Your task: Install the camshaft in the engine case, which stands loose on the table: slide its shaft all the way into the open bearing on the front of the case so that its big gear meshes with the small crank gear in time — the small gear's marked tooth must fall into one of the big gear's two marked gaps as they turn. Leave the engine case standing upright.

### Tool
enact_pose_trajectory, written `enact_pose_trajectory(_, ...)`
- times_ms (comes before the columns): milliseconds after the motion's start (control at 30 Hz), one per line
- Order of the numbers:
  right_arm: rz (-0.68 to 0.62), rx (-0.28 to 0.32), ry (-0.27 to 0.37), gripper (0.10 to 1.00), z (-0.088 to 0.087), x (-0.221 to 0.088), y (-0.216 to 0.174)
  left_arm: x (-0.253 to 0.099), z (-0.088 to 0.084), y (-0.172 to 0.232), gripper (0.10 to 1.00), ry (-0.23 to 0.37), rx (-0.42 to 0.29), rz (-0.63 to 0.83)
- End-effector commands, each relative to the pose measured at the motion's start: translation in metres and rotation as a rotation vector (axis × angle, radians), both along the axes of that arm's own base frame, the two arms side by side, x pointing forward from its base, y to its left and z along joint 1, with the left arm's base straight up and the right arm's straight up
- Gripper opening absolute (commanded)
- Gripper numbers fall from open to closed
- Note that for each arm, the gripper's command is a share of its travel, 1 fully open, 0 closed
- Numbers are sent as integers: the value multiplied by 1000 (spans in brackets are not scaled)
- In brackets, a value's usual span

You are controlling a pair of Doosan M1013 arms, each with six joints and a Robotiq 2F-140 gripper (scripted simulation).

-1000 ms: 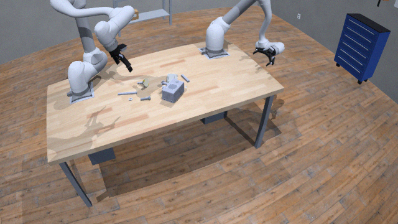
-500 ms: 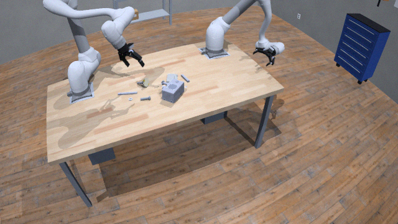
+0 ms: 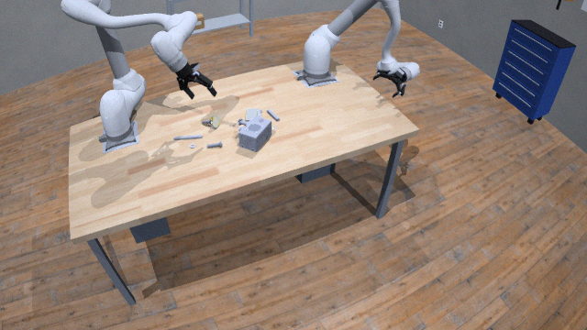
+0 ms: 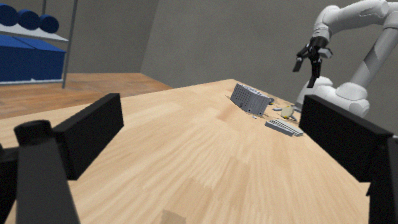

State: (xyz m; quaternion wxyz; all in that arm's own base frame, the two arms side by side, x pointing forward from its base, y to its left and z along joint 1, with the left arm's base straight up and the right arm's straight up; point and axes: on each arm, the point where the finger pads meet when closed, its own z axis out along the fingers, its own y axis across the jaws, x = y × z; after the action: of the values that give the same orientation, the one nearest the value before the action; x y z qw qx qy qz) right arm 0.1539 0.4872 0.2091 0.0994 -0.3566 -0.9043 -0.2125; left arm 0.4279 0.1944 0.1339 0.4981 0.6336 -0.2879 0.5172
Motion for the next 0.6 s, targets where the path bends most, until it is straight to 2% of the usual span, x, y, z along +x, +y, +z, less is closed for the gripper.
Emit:
enact_pose_trajectory(0,-2,-2,-1,1000,-3,0,1,0,1,0,1000,-1,1,0)
enact_pose_trajectory(433,-2,-2,-1,1000,-53,2,1,0,1,0,1000,-1,1,0)
enact_pose_trajectory(500,-2,-2,-1,1000,-53,2,1,0,1,0,1000,-1,1,0)
enact_pose_trajectory(567,-2,-2,-1,1000,-60,2,1,0,1,0,1000,-1,1,0)
